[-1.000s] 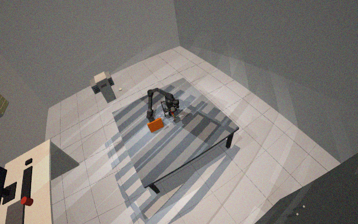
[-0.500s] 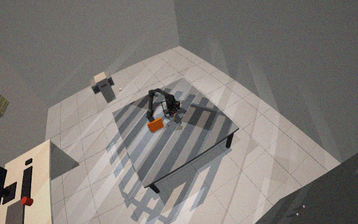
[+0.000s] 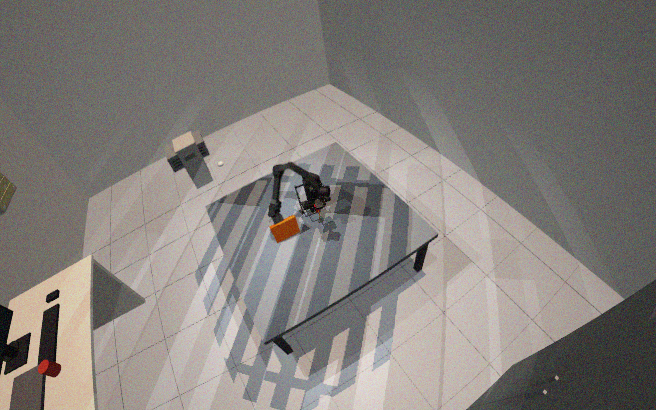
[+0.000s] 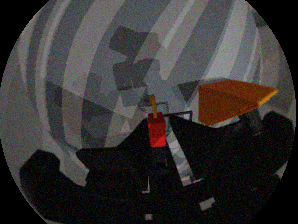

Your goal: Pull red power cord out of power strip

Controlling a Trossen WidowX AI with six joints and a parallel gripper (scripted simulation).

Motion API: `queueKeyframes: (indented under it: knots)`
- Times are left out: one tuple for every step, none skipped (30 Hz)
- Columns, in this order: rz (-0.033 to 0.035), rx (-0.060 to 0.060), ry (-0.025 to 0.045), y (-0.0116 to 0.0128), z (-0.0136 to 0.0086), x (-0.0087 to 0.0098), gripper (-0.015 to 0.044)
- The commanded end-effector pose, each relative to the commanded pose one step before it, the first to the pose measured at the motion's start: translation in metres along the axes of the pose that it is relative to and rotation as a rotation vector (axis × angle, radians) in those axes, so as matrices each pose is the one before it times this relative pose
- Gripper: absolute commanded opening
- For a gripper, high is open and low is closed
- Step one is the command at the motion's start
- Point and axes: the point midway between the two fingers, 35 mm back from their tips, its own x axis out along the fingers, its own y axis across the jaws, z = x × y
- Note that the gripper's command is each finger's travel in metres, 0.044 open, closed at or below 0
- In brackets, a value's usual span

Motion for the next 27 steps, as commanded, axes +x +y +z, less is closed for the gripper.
queueKeyframes:
  knots:
    - [0.00064,0.0038,0.00388,-0.0002,-0.00092,0.00006,0.016]
    - [0.0,0.0,0.0,0.0,0.0,0.0,0.016]
    - [0.0,0.0,0.0,0.0,0.0,0.0,0.016]
    - [0.00279,0.0004,-0.00139,-0.00005,0.0002,-0.00202,0.016]
    - [0.006,0.001,-0.00303,-0.00015,0.00043,-0.00436,0.016]
    - [0.00369,0.0006,-0.00189,-0.00011,0.00027,-0.0027,0.016]
    - [0.0,0.0,0.0,0.0,0.0,0.0,0.016]
    - [0.0,0.0,0.0,0.0,0.0,0.0,0.016]
    - [0.0,0.0,0.0,0.0,0.0,0.0,0.016]
    - [0.0,0.0,0.0,0.0,0.0,0.0,0.016]
    - [0.0,0.0,0.00001,0.00001,-0.00026,0.0,0.016]
    - [0.0,0.0,0.00002,0.00002,-0.00053,0.0,0.016]
    - [-0.00001,0.0,0.00003,0.00003,-0.00075,0.0,0.016]
    - [-0.00001,0.0,0.00004,0.00003,-0.00097,0.0,0.016]
    - [-0.00001,0.0,0.00005,0.00003,-0.00121,0.0,0.016]
    - [-0.00001,0.0,0.00007,0.00004,-0.00145,0.0,0.016]
    - [-0.00002,0.0,0.00008,0.00003,-0.00161,0.0,0.016]
    - [-0.00002,0.0,0.00009,0.00002,-0.00165,0.00001,0.016]
    - [-0.00002,0.0,0.0001,0.00002,-0.00166,0.00001,0.016]
    - [-0.00003,0.0,0.00011,0.00001,-0.00166,0.00001,0.016]
    - [-0.00003,0.0,0.00012,0.0,-0.00166,0.00002,0.016]
    - [-0.00003,0.0,0.00013,-0.00001,-0.00166,0.00002,0.016]
    - [-0.00004,0.0,0.00013,-0.00002,-0.00166,0.00003,0.016]
    - [-0.00003,0.0,0.00012,-0.00002,-0.00136,0.00002,0.016]
    - [-0.00002,0.0,0.00007,-0.00002,-0.00082,0.00002,0.016]
    - [-0.00001,0.0,0.00003,-0.00001,-0.00027,0.00001,0.016]
    - [0.0,0.0,0.0,0.0,0.0,0.0,0.016]
